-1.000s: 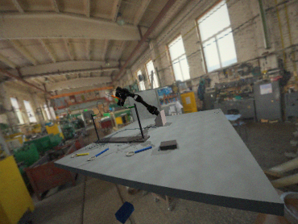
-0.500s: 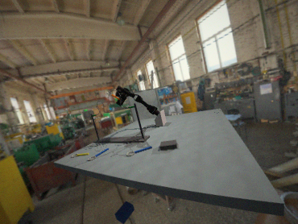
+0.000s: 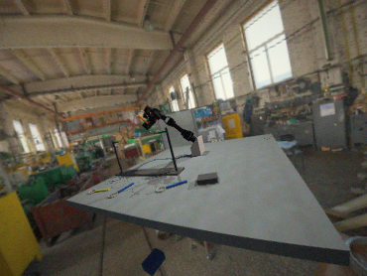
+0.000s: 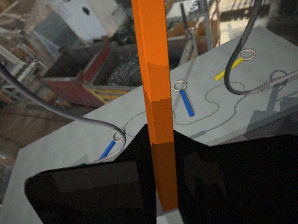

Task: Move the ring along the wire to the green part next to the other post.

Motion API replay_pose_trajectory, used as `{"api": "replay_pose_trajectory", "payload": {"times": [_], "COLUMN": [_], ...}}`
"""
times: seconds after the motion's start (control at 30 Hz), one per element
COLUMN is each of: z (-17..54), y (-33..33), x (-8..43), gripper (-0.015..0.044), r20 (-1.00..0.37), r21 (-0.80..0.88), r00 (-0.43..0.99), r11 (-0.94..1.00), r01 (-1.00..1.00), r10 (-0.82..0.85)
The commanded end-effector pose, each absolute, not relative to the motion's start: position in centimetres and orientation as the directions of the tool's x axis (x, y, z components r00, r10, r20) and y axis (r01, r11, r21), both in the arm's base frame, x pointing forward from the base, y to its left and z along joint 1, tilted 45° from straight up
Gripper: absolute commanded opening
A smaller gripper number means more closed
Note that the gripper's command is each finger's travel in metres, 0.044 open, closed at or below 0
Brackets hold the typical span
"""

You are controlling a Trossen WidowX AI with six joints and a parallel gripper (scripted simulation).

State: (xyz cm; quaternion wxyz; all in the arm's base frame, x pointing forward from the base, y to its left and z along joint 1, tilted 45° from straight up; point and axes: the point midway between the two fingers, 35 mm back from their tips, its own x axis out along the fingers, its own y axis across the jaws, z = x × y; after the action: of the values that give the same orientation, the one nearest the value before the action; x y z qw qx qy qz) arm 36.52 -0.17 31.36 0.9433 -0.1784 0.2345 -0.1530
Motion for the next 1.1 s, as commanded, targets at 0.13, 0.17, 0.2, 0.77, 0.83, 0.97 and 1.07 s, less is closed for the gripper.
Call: {"api": "replay_pose_trajectory", "payload": {"times": [0.13, 0.17, 0.2, 0.77, 0.83, 0.97, 1.07], "z": [31.4, 31.5, 31.5, 31.9, 32.0, 32.1, 32.3], "y": [-0.6, -0.6, -0.7, -1.3, -1.4, -1.5, -1.6], "x": [36.4, 36.4, 36.4, 36.4, 36.4, 36.3, 36.3], "gripper": [-0.015, -0.015, -0.015, -0.015, -0.015, -0.015, -0.015], "r20": [-0.353, -0.349, -0.344, -0.258, -0.247, -0.224, -0.207], "r21": [-0.511, -0.522, -0.534, -0.708, -0.726, -0.761, -0.786], "r00": [0.837, 0.837, 0.836, 0.828, 0.828, 0.826, 0.825], "r11": [0.836, 0.829, 0.822, 0.681, 0.662, 0.623, 0.592], "r01": [0.202, 0.201, 0.2, 0.188, 0.186, 0.183, 0.18], "r10": [-0.418, -0.423, -0.427, -0.497, -0.504, -0.517, -0.526]}}
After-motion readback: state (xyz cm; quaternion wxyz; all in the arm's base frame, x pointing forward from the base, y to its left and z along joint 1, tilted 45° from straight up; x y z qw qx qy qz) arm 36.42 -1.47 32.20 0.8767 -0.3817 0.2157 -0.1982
